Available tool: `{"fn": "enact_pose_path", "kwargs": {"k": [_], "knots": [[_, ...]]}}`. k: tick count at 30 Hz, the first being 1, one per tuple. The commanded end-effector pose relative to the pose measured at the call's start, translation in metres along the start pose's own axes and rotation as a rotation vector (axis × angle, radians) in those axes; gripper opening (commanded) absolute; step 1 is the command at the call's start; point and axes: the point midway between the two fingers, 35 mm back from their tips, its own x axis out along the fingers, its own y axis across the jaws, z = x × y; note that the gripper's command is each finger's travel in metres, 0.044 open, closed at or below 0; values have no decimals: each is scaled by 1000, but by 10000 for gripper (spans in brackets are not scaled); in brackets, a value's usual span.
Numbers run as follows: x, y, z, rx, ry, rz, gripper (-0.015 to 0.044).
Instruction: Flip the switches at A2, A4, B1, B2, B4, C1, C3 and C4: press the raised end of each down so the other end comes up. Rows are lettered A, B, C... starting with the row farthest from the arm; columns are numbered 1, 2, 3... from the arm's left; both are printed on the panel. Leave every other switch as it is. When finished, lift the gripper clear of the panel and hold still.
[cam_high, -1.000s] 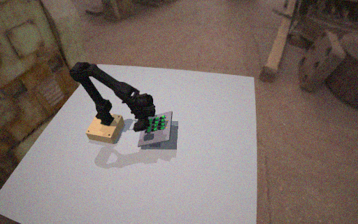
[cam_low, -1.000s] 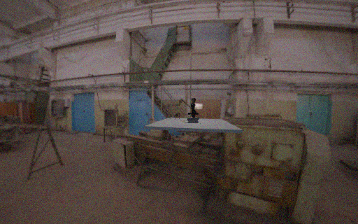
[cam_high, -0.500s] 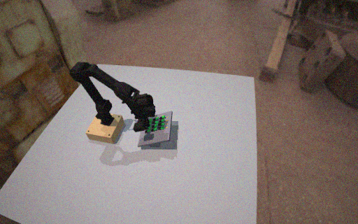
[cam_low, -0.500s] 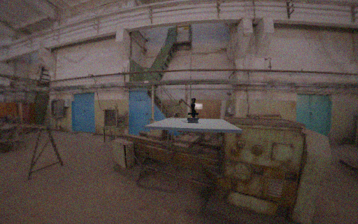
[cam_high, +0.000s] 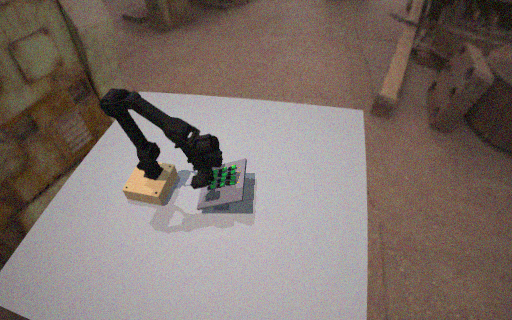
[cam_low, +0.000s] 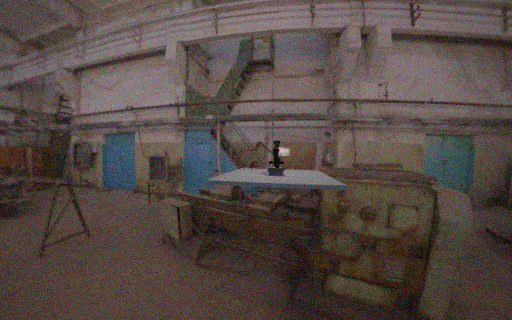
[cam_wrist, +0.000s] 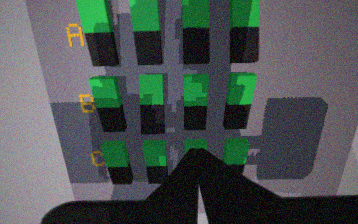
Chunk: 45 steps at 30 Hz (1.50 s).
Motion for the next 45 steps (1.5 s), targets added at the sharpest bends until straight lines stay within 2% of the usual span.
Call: {"fn": "enact_pose_path", "kwargs": {"k": [1, 30, 32, 37, 42, 45], "knots": [[1, 0, 0, -2, -2, 1, 0], [5, 0, 0, -2, -2, 1, 0], [-4, 0, 1, -1, -4, 0, 0], [-58, 0, -2, -2, -26, 1, 0], [-60, -1, -2, -2, -26, 1, 0], [-60, -20, -2, -3, -26, -1, 0]]}}
